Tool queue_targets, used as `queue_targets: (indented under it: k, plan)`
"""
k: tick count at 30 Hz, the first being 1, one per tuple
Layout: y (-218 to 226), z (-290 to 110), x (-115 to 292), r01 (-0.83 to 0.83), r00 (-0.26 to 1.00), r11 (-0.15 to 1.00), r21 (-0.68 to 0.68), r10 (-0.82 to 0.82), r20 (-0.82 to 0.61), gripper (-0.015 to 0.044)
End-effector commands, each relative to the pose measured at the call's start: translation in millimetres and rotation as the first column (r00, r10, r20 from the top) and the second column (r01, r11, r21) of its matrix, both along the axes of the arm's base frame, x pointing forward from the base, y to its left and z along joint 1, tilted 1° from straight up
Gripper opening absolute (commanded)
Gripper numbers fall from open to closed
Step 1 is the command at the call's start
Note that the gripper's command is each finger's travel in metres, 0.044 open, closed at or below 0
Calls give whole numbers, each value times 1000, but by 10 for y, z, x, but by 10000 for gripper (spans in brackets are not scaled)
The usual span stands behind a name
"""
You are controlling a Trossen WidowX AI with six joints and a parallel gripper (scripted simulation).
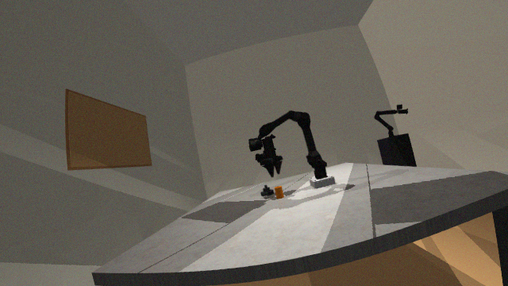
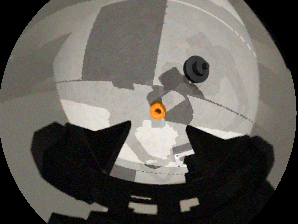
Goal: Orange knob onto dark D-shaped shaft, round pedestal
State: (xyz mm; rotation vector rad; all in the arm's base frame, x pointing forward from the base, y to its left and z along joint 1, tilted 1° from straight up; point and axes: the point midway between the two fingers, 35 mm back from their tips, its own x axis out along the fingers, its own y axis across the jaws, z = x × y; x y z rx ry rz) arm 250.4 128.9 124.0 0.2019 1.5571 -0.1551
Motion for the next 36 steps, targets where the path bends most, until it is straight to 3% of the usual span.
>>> queue_targets:
  k: [1, 13, 18, 36]
  plan:
    - [-9, -1, 0, -383, 924, 924, -14, 383, 16, 440]
    - [-9, -1, 0, -383, 924, 924, -14, 383, 16, 440]
    - [-2, -314, 6, -383, 924, 924, -14, 383, 15, 440]
    - [7, -573, 25, -383, 924, 924, -14, 383, 16, 440]
